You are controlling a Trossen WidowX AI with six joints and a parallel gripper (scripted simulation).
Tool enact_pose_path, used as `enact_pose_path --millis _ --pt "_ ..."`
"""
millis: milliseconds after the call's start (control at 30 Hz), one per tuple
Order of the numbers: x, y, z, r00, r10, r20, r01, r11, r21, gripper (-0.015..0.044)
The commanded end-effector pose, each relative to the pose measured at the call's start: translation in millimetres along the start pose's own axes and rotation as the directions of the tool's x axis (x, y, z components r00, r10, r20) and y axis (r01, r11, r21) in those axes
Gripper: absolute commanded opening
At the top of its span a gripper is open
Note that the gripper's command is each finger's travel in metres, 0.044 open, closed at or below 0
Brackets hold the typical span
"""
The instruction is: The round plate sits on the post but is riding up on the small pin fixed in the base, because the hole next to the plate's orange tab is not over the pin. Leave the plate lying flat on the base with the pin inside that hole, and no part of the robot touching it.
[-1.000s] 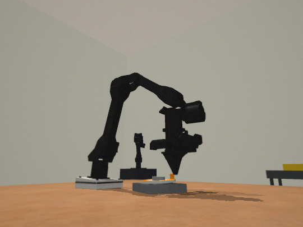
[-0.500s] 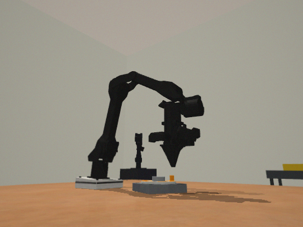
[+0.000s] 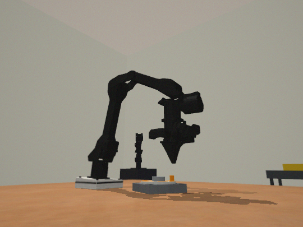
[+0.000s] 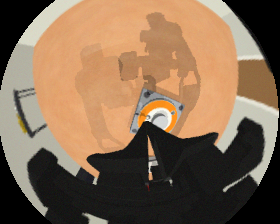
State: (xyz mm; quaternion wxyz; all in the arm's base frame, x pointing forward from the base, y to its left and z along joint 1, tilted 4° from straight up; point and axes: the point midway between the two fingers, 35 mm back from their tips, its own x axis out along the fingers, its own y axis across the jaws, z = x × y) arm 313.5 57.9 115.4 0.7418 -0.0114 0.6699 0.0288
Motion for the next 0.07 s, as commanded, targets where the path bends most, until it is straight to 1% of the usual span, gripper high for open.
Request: enact_pose_path --millis 0,33 --pt "1.7 -0.2 -0.9 1.000 -0.001 -0.005 0.001 1.000 0.000 0.0000" --pt "1.7 -0.2 -0.9 1.000 -0.001 -0.005 0.001 1.000 0.000 0.0000"
